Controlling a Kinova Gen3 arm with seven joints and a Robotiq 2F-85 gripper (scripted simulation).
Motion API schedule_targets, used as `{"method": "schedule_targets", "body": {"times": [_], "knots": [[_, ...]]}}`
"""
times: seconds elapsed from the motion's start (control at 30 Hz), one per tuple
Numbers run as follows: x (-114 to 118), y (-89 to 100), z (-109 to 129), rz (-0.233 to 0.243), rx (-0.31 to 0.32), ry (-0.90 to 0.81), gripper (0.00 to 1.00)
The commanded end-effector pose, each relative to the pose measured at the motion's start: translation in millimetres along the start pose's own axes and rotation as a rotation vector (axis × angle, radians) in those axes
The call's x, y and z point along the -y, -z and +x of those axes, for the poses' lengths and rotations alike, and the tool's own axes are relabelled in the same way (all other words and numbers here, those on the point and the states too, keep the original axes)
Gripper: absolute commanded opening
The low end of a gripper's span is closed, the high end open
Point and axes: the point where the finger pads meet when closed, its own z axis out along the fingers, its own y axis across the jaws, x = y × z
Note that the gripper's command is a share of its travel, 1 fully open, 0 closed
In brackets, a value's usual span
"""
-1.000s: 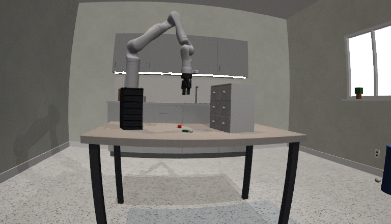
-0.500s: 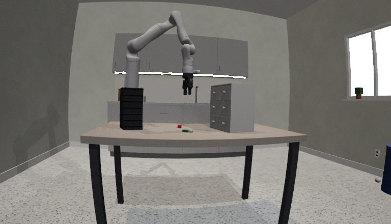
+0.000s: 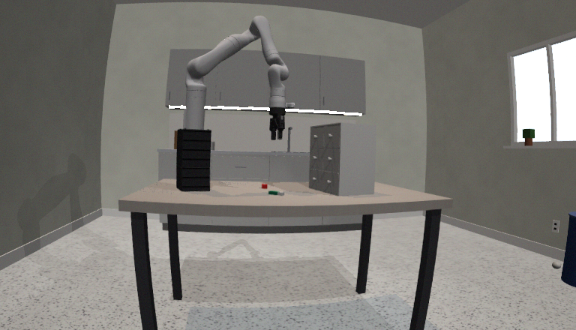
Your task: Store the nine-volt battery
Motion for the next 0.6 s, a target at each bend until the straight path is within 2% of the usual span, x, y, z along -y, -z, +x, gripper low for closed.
{"method": "schedule_targets", "body": {"times": [0.0,0.57], "knots": [[-0.1,0.3,0.5,0.000,-0.002,-0.001,1.00],[-0.1,-5.0,4.8,0.000,-0.049,0.000,1.00]]}}
